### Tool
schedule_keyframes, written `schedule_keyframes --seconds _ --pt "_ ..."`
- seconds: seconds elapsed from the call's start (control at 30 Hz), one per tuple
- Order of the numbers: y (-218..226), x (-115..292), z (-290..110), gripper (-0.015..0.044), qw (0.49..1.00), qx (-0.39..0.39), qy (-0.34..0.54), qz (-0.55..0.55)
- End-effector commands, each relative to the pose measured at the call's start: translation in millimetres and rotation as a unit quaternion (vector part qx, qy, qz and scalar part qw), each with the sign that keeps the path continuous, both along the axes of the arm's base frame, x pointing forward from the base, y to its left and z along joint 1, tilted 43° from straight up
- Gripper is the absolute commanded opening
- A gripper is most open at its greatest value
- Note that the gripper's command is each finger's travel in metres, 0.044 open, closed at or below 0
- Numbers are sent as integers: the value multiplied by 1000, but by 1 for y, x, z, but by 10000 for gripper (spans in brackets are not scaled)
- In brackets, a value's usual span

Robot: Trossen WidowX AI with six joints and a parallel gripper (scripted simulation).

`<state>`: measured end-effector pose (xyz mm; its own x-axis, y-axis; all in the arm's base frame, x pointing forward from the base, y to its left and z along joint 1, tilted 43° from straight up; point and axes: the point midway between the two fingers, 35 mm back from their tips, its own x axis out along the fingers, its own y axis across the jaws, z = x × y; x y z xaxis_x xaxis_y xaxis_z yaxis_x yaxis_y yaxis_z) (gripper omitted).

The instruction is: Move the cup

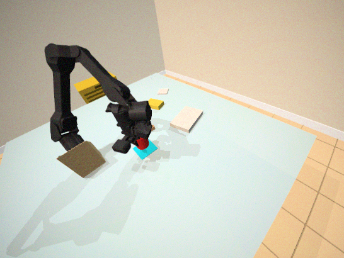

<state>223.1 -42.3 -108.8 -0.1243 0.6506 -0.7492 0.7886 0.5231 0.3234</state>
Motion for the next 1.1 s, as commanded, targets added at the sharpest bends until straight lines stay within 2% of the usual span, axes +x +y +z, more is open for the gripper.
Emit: schedule_keyframes --seconds 0.0,0.37,0.83,1.0,1.07 --pt "5 -2 -5 0 1000 2 2 -2" --pt "16 -5 -19 0 1000 3 2 -2" --pt "14 -4 -17 0 1000 1 1 0" --pt "14 -4 -17 128 1000 1 1 0" --pt "14 -4 -17 128 1000 1 1 0"
